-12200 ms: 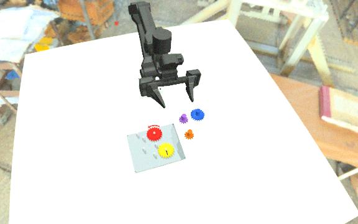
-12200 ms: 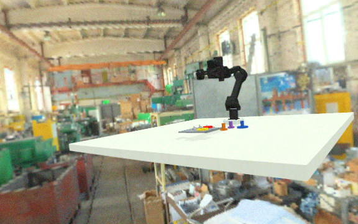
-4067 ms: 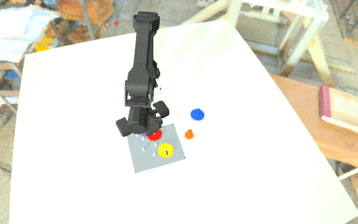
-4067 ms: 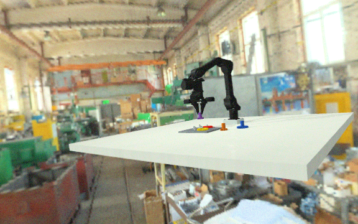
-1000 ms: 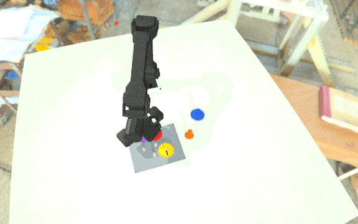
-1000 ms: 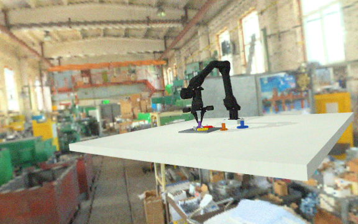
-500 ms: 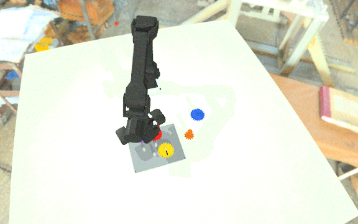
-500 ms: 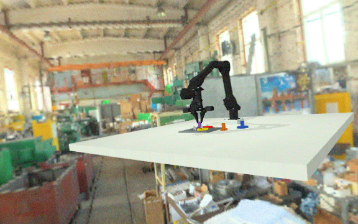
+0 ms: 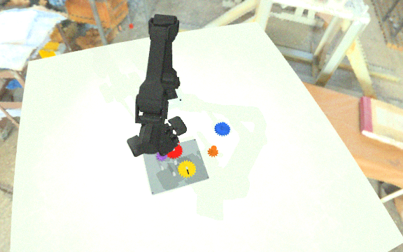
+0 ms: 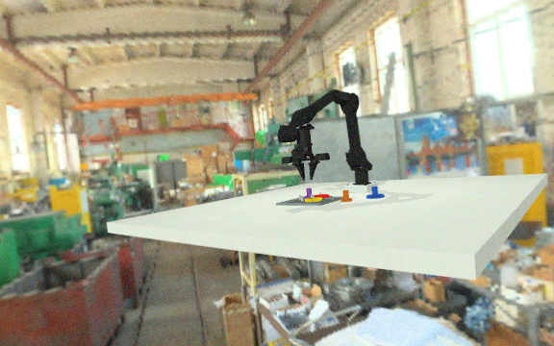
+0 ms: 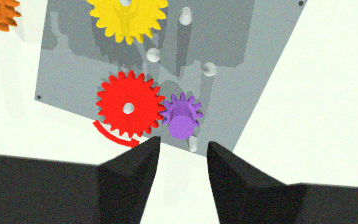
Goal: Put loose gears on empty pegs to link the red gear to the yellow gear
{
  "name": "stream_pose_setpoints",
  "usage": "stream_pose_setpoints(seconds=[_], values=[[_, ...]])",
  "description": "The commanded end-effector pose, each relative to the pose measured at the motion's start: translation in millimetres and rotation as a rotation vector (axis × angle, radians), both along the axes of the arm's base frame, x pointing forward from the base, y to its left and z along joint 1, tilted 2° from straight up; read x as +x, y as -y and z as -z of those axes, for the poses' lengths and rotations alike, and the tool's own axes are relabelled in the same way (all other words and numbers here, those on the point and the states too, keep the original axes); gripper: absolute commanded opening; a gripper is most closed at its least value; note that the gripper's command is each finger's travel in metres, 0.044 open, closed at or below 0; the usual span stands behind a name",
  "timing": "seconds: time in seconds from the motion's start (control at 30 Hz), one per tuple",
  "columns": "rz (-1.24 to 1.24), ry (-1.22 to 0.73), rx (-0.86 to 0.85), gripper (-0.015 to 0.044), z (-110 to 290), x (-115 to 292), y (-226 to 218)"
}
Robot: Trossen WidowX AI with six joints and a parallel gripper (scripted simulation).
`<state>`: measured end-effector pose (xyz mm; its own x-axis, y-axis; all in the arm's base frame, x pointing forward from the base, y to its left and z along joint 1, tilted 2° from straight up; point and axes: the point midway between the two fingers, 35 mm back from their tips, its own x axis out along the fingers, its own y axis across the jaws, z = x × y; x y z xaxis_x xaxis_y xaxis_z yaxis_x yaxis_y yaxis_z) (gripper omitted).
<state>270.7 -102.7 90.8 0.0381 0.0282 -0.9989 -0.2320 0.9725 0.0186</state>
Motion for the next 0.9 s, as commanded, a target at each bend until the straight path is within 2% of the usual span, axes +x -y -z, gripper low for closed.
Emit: stream_pose_setpoints(seconds=[0.0,0.3,0.33,0.67,0.87], values=[[0.004,-0.007,0.003,0.0192,3,1,-9],[0.056,-0.006,0.011,0.0429,-2,8,-127],[0.062,-0.006,0.012,0.044,-2,5,-141],[0.119,-0.01,0.032,0.044,-7,-47,-257],[0.123,-0.01,0.034,0.044,-6,-51,-265]])
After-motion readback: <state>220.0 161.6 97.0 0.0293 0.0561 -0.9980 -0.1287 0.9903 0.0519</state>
